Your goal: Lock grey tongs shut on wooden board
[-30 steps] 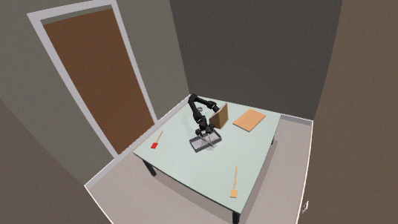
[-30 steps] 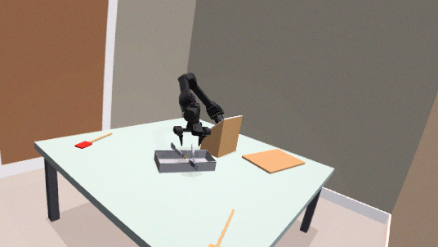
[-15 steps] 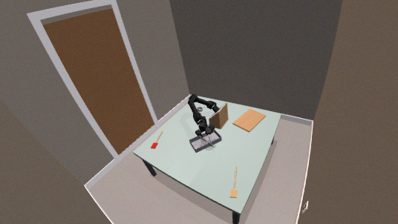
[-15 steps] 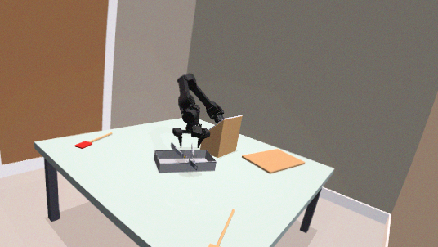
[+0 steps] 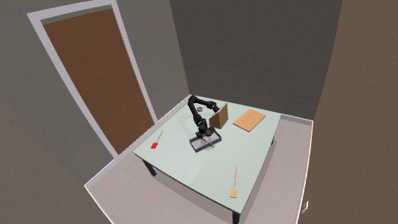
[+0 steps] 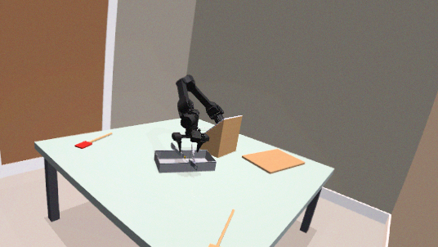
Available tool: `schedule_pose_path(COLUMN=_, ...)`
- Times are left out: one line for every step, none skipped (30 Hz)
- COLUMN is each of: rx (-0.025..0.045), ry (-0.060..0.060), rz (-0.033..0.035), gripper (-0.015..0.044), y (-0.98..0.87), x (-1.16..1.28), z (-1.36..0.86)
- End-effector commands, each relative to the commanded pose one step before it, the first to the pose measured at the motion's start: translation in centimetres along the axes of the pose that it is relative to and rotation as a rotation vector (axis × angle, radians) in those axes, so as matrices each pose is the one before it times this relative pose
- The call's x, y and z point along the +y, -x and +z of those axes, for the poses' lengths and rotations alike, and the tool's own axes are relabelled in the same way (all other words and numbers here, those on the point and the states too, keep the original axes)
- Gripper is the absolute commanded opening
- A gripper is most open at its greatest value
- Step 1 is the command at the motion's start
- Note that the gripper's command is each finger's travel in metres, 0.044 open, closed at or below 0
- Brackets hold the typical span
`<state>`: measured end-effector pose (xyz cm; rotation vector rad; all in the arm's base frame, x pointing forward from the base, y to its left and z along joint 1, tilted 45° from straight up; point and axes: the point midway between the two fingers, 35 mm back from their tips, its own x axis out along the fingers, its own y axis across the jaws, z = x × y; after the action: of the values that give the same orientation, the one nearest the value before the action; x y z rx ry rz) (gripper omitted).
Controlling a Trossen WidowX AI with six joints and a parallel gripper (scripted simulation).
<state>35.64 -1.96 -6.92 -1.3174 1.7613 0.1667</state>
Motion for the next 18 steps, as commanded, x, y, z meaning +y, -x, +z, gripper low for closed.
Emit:
schedule_pose_path(rx=0.00762, ry=0.0067, rz=0.00031, gripper=0.0440, y=-1.044, x=0.130, z=-0.077)
schedule_pose_path(rx=0.00003, ry=0.0000, rz=-0.00003, gripper=0.0440, y=-0.165, x=-0.003, z=0.000)
schedule_pose_path(rx=0.00004, ry=0.0000, rz=-0.00004, gripper=0.0440, y=-0.164, x=-0.002, z=-0.001)
schedule_pose_path(rx=0.00005, ry=0.0000, rz=-0.00004, gripper=0.0440, y=-0.164, x=-0.002, z=-0.001)
schedule_pose_path(rx=0.00005, ry=0.0000, rz=-0.00004, gripper=0.0440, y=-0.164, x=-0.001, z=-0.002)
schedule_pose_path(rx=0.00006, ry=0.0000, rz=-0.00005, gripper=0.0440, y=-0.164, x=-0.001, z=-0.003)
schedule_pose_path(rx=0.00007, ry=0.0000, rz=-0.00005, gripper=0.0440, y=-0.164, x=0.000, z=-0.003)
schedule_pose_path(rx=0.00008, ry=0.0000, rz=-0.00005, gripper=0.0440, y=-0.163, x=0.000, z=-0.004)
schedule_pose_path(rx=0.00009, ry=0.0000, rz=-0.00005, gripper=0.0440, y=-0.163, x=0.001, z=-0.005)
schedule_pose_path(rx=0.00011, ry=0.0000, rz=-0.00006, gripper=0.0440, y=-0.169, x=0.001, z=-0.006)
schedule_pose_path(rx=0.00012, ry=0.0000, rz=-0.00006, gripper=0.0440, y=-0.169, x=0.002, z=-0.007)
schedule_pose_path(rx=0.00013, ry=0.0000, rz=-0.00007, gripper=0.0440, y=-0.169, x=0.002, z=-0.007)
schedule_pose_path(rx=0.00014, ry=0.0000, rz=-0.00007, gripper=0.0440, y=-0.168, x=0.003, z=-0.008)
schedule_pose_path(rx=0.00015, ry=0.0000, rz=-0.00007, gripper=0.0440, y=-0.168, x=0.003, z=-0.009)
schedule_pose_path(rx=0.00016, ry=0.0000, rz=-0.00007, gripper=0.0440, y=-0.168, x=0.004, z=-0.010)
schedule_pose_path(rx=0.00017, ry=0.0000, rz=-0.00008, gripper=0.0440, y=-0.167, x=0.004, z=-0.010)
schedule_pose_path(rx=0.00018, ry=0.0000, rz=-0.00008, gripper=0.0440, y=-0.167, x=0.005, z=-0.011)
schedule_pose_path(rx=0.00019, ry=0.0000, rz=-0.00008, gripper=0.0440, y=-0.167, x=0.005, z=-0.012)
